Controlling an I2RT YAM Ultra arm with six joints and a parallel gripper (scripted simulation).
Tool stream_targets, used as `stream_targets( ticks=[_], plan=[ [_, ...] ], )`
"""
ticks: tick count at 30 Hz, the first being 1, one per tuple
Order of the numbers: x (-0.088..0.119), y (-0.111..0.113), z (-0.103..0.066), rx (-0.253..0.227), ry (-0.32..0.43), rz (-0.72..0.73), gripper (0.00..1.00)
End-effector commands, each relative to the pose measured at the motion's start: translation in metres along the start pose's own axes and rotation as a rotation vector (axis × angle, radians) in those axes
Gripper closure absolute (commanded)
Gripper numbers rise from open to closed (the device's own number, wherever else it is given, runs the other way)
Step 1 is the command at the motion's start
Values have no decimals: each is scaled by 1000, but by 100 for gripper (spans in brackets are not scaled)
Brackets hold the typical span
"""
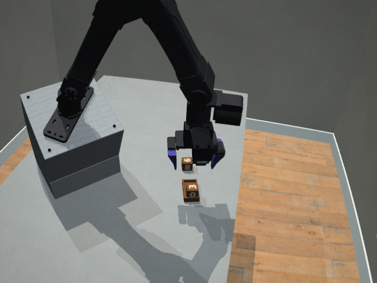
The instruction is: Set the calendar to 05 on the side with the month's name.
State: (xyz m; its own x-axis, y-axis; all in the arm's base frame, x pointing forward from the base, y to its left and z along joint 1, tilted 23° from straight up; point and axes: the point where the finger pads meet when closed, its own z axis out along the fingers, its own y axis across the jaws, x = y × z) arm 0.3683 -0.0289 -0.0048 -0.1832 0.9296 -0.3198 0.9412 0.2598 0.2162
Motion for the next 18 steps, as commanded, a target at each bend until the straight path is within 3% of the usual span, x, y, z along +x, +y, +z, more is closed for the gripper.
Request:
stream_targets(
  ticks=[1, 18],
  plan=[
    [-3, 5, -4, -11, -15, 1, 0],
    [-2, 5, -4, -11, -15, -17, 0]
  ],
)
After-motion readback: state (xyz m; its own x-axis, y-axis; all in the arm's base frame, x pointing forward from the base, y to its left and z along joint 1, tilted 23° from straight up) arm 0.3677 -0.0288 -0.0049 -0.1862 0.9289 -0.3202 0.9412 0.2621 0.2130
